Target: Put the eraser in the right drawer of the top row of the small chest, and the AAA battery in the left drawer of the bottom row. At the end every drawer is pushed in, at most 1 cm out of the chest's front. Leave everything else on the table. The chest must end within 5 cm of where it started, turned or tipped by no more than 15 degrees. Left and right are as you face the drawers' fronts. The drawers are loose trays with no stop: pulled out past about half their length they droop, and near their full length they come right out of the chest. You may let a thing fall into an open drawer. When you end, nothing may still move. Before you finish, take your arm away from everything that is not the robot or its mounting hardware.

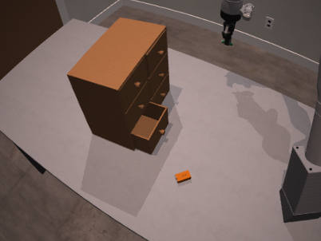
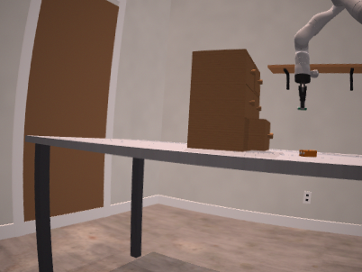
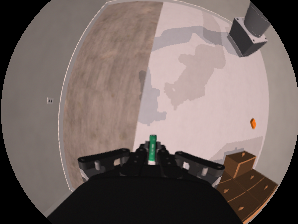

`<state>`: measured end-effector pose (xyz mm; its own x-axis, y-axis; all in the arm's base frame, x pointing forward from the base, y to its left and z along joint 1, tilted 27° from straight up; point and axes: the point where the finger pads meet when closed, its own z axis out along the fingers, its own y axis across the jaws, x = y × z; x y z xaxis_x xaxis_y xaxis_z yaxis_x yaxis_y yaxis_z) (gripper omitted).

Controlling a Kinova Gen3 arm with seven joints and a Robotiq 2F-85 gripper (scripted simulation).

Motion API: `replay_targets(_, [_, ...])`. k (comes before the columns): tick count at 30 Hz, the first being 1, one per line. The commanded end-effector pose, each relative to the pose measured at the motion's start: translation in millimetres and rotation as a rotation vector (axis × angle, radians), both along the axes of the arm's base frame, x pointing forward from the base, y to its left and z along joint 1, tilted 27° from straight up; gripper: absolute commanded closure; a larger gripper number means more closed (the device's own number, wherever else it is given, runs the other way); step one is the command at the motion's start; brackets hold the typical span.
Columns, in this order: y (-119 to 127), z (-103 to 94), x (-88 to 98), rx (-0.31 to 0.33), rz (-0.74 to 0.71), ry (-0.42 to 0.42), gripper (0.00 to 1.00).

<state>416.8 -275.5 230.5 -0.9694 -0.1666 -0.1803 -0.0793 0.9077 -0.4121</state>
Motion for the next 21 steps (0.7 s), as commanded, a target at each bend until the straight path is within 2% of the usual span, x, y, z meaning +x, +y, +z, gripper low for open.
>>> replay_targets(1, [-0.9,3.4,-0.2,-0.002,-0.002,-0.002,0.95])
replay_targets(21, [-0.4,1.9,-1.6,0.0,0.007,-0.016,0.95])
